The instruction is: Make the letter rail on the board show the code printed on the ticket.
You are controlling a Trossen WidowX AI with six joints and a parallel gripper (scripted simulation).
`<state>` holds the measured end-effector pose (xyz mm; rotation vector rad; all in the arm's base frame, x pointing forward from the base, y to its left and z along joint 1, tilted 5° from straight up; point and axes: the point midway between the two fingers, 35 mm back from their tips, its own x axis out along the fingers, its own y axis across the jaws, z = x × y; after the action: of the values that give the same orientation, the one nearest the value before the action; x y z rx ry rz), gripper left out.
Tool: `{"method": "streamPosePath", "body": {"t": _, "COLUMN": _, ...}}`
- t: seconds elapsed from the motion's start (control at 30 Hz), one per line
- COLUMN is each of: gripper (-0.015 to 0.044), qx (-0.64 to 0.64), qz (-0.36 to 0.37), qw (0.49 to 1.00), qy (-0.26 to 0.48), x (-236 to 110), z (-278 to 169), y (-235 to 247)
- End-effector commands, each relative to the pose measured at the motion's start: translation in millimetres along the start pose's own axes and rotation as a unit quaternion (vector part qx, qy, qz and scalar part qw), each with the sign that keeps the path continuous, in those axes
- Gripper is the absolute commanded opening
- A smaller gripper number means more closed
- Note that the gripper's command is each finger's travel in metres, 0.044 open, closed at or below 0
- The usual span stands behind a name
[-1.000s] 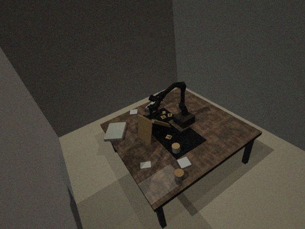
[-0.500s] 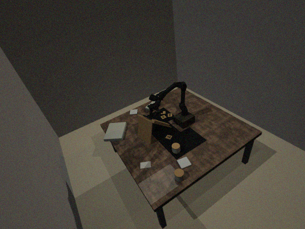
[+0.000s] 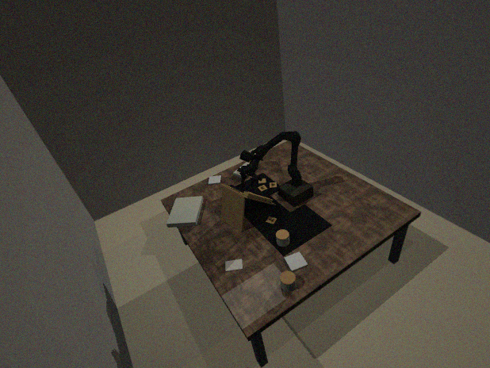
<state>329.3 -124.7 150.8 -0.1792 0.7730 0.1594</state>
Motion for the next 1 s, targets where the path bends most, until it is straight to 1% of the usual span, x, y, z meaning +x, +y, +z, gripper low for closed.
{"method": "streamPosePath", "body": {"t": 0.0, "gripper": 0.0295, "qx": -0.002, "qz": 0.0, "qw": 1.0, "qy": -0.002, "x": -3.2, "z": 0.8, "y": -0.1}}
{"method": "streamPosePath", "body": {"t": 0.53, "gripper": 0.0295, "qx": -0.002, "qz": 0.0, "qw": 1.0, "qy": -0.001, "x": -9.9, "z": 2.4, "y": -0.2}}
{"method": "streamPosePath", "body": {"t": 0.9, "gripper": 0.0006, "qx": 0.0, "qz": 0.0, "qw": 1.0, "qy": 0.0, "x": -7.7, "z": 0.5, "y": 0.2}}
{"method": "streamPosePath", "body": {"t": 0.97, "gripper": 0.0, "qx": 0.0, "qz": 0.0, "qw": 1.0, "qy": 0.0, "x": -7.7, "z": 0.5, "y": 0.2}}
